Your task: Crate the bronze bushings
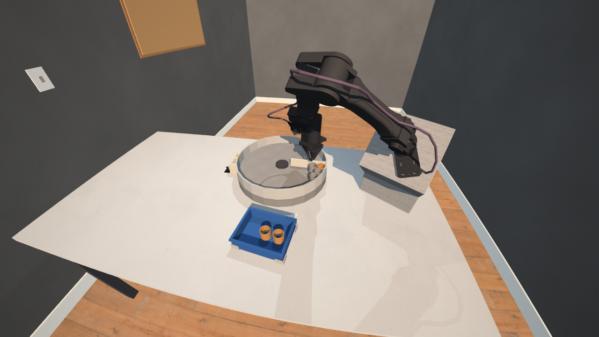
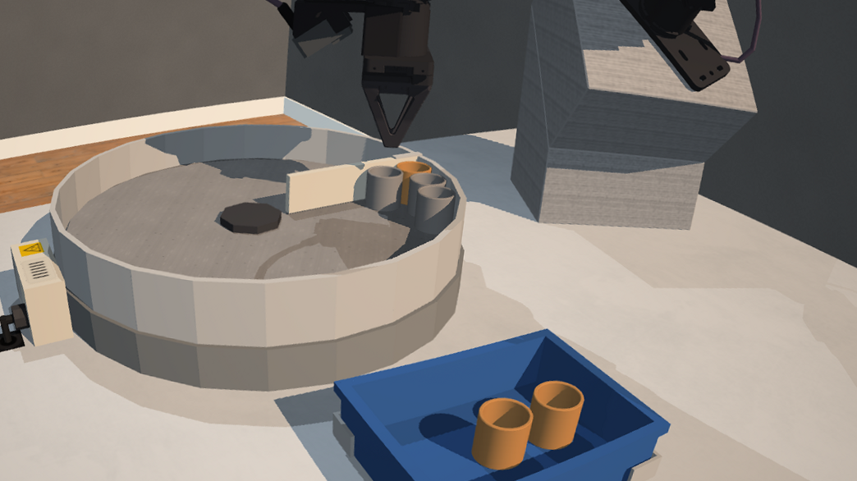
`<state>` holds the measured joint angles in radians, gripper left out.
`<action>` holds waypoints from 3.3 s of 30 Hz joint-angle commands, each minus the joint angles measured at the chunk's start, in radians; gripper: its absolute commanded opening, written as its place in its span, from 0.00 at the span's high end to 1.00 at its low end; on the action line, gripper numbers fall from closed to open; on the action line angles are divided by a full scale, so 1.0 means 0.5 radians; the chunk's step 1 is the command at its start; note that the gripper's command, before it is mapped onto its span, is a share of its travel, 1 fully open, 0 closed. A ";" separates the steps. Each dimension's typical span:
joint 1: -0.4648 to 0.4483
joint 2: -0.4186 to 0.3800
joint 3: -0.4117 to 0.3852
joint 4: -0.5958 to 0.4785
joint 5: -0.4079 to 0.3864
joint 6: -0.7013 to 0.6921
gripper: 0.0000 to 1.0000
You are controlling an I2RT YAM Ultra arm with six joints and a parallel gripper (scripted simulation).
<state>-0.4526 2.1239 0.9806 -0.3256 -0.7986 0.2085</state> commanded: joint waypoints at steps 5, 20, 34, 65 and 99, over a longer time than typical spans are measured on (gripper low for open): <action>-0.005 -0.062 0.080 -0.038 -0.006 0.018 0.85; -0.012 -0.038 0.108 -0.052 -0.003 0.021 0.85; -0.012 -0.038 0.108 -0.052 -0.003 0.021 0.85; -0.036 -0.061 0.000 0.017 -0.007 -0.012 0.85; 0.099 0.107 -0.038 0.224 0.028 0.140 0.85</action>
<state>-0.4038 2.1529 0.9894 -0.2676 -0.7979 0.2459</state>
